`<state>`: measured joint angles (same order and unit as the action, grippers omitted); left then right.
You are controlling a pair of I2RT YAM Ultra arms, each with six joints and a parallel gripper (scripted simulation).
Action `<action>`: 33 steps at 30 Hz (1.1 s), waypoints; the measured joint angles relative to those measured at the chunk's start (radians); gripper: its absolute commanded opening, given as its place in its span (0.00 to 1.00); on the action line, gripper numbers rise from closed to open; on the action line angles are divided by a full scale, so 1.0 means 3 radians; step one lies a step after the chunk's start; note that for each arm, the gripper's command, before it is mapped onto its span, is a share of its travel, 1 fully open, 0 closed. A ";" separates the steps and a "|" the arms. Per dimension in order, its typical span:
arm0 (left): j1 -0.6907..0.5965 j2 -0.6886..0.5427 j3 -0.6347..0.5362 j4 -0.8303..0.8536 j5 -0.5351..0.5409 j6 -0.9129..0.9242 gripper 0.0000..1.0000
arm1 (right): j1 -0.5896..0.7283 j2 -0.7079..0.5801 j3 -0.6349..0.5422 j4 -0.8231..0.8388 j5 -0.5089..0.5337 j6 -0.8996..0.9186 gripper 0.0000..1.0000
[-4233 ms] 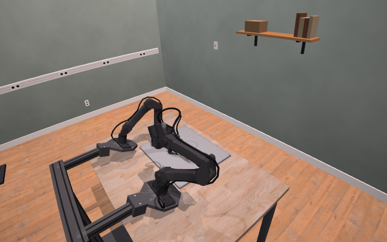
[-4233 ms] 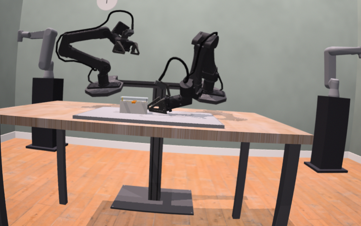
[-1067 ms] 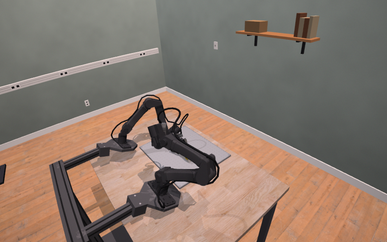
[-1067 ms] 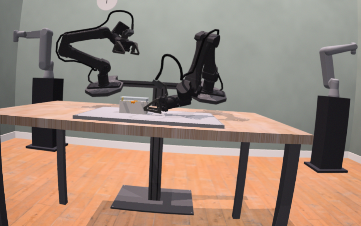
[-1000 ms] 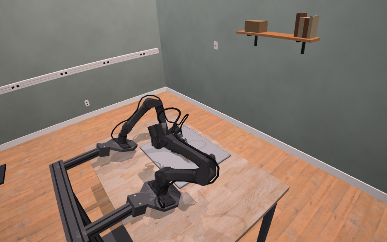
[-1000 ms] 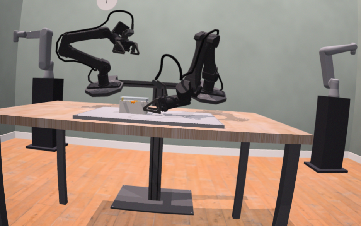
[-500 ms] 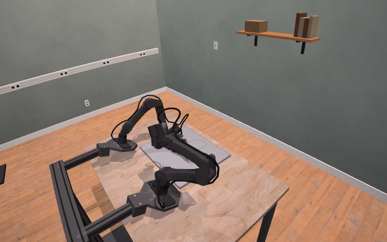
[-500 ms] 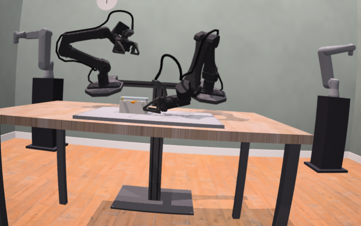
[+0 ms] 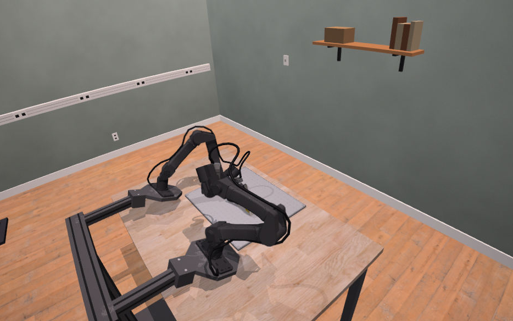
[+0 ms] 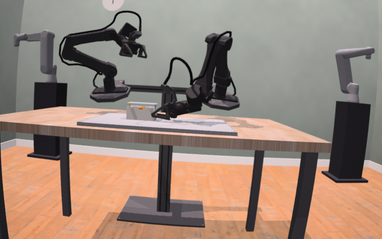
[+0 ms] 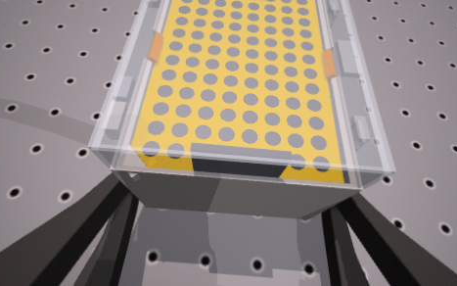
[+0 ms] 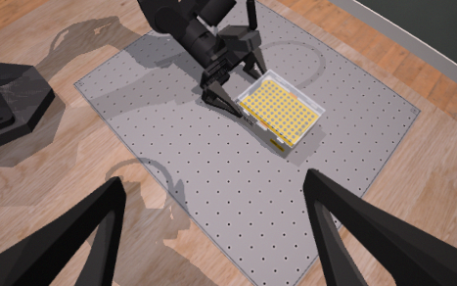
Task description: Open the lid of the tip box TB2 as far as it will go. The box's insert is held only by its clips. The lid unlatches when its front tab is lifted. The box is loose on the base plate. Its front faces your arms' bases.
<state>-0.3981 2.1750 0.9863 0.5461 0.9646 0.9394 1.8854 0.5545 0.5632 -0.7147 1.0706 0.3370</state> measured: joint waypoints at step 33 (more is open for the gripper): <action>0.0000 0.0000 0.0000 0.0000 0.0000 0.0000 0.84 | -0.1652 0.3070 0.0065 0.3554 0.0033 0.0085 0.43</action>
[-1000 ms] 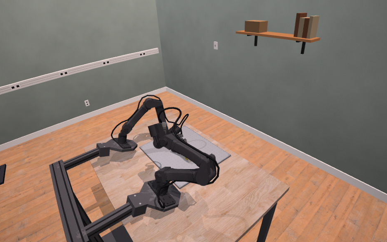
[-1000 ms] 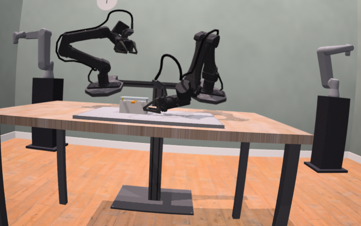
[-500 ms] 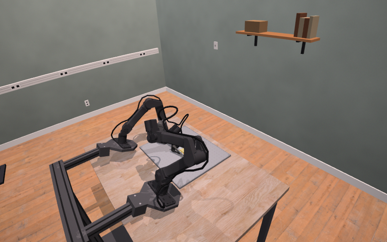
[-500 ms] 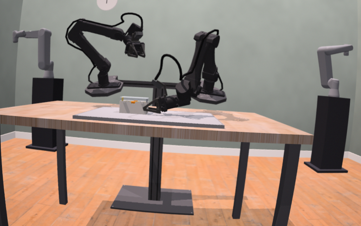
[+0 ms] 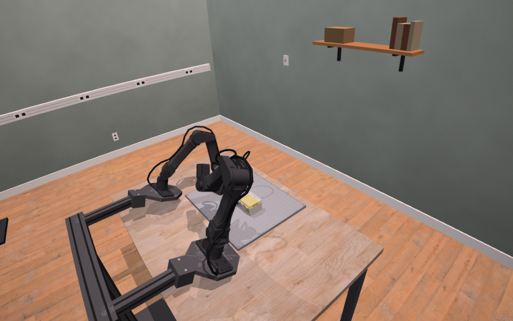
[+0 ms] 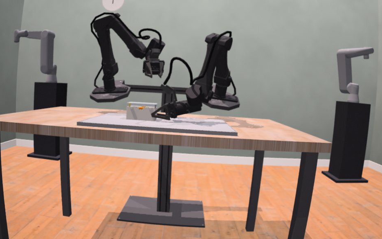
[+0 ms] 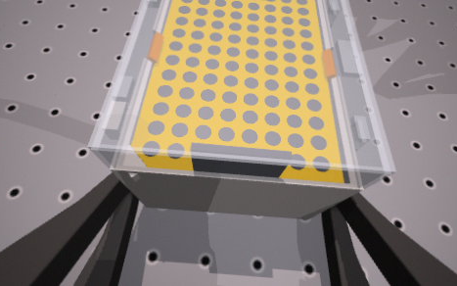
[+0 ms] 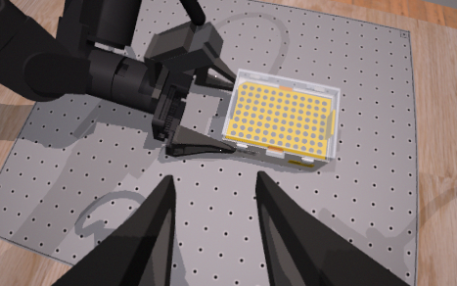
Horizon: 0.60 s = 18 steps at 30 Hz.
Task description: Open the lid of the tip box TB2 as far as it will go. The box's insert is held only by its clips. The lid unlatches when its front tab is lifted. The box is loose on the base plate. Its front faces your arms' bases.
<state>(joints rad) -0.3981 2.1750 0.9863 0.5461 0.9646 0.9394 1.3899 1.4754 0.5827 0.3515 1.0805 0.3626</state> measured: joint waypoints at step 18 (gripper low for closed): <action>0.0000 0.0000 0.0000 0.0000 0.0000 0.0000 0.84 | -0.0810 0.1726 -0.0118 0.2385 0.0109 -0.0340 0.43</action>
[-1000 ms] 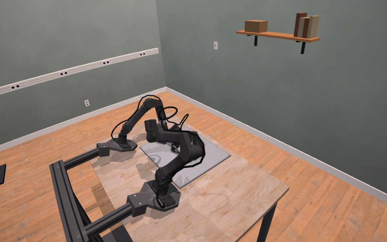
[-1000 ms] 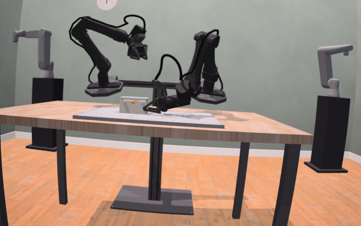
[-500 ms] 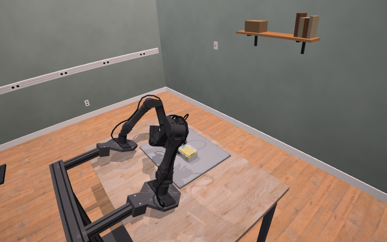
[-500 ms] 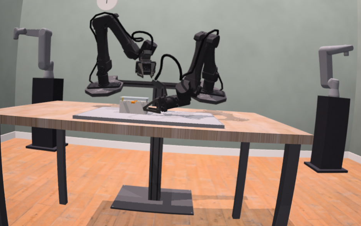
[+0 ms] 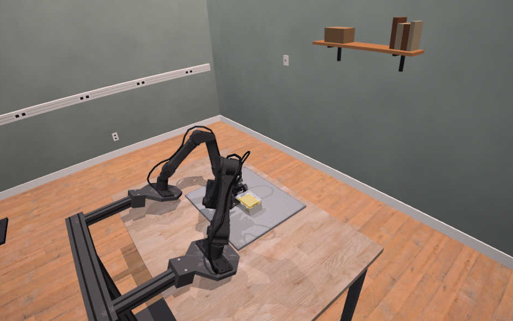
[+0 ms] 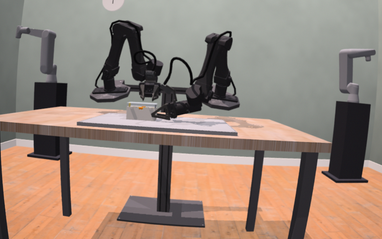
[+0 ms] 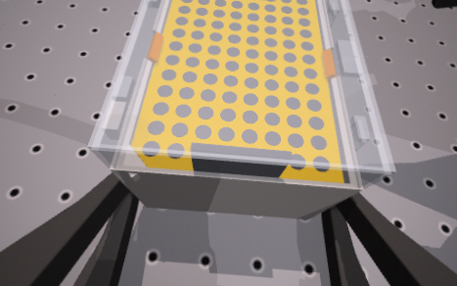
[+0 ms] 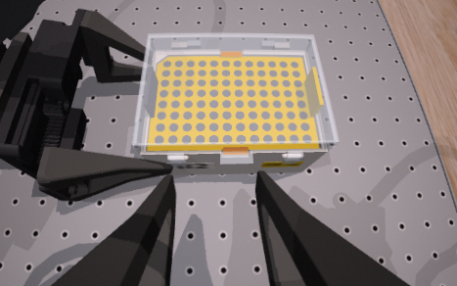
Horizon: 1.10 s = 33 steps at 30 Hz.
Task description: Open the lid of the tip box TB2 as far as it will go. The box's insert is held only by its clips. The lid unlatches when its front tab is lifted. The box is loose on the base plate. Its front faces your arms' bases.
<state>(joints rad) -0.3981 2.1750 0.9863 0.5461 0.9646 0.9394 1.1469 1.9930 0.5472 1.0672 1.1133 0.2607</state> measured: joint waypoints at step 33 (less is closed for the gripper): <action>0.0003 -0.0003 0.0001 0.0003 -0.0008 -0.0004 0.84 | -0.0356 0.0623 0.0046 0.1096 -0.0188 -0.0502 0.43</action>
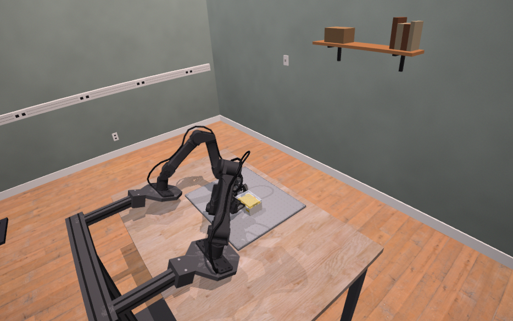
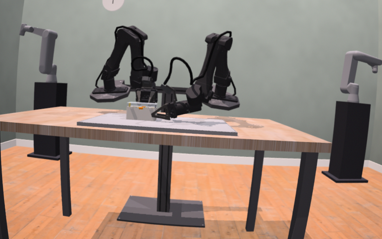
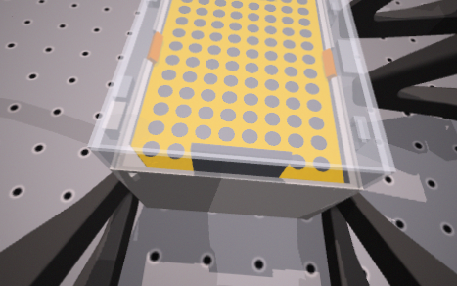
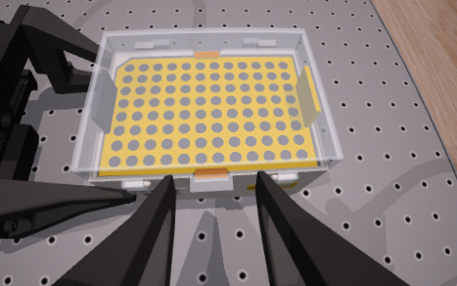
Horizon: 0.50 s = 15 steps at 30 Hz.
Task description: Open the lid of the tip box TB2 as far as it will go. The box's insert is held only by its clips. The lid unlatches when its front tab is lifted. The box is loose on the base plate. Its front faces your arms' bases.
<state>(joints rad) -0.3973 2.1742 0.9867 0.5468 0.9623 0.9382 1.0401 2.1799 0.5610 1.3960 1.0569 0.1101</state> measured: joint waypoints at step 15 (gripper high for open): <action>-0.0001 0.0000 0.0000 0.0003 0.0000 -0.0001 0.84 | -0.0020 0.0034 0.0008 0.0000 -0.0036 -0.0020 0.27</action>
<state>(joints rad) -0.3977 2.1742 0.9867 0.5476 0.9623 0.9379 1.0340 2.1902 0.5632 1.3960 1.0462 0.1040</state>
